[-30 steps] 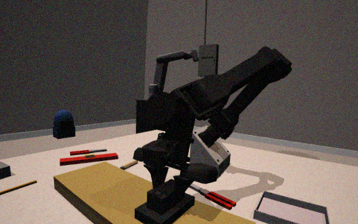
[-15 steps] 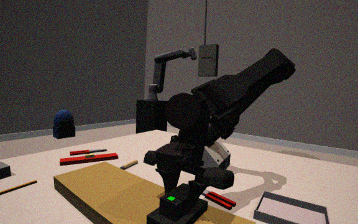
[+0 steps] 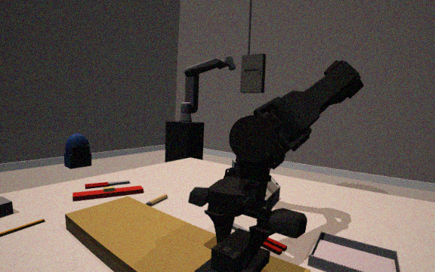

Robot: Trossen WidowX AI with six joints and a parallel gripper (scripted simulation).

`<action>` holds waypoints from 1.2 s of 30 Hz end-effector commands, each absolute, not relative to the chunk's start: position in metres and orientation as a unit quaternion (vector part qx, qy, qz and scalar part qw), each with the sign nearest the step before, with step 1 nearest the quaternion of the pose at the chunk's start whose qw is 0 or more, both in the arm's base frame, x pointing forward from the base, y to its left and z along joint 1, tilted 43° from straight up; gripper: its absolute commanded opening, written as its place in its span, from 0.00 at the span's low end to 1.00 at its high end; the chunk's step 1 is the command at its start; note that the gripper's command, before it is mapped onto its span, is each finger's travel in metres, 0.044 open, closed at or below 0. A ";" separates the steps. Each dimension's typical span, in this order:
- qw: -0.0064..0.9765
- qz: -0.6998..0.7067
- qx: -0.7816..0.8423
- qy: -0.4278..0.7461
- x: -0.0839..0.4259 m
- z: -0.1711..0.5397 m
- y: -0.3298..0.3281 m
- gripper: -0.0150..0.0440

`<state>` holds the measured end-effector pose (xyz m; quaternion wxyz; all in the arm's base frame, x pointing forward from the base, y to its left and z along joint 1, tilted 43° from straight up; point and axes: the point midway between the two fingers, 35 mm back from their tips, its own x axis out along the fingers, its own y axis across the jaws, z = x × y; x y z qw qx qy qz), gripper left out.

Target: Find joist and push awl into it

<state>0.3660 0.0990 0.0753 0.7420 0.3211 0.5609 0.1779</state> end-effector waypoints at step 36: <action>0.742 0.183 0.320 0.560 0.368 0.090 0.115 0.25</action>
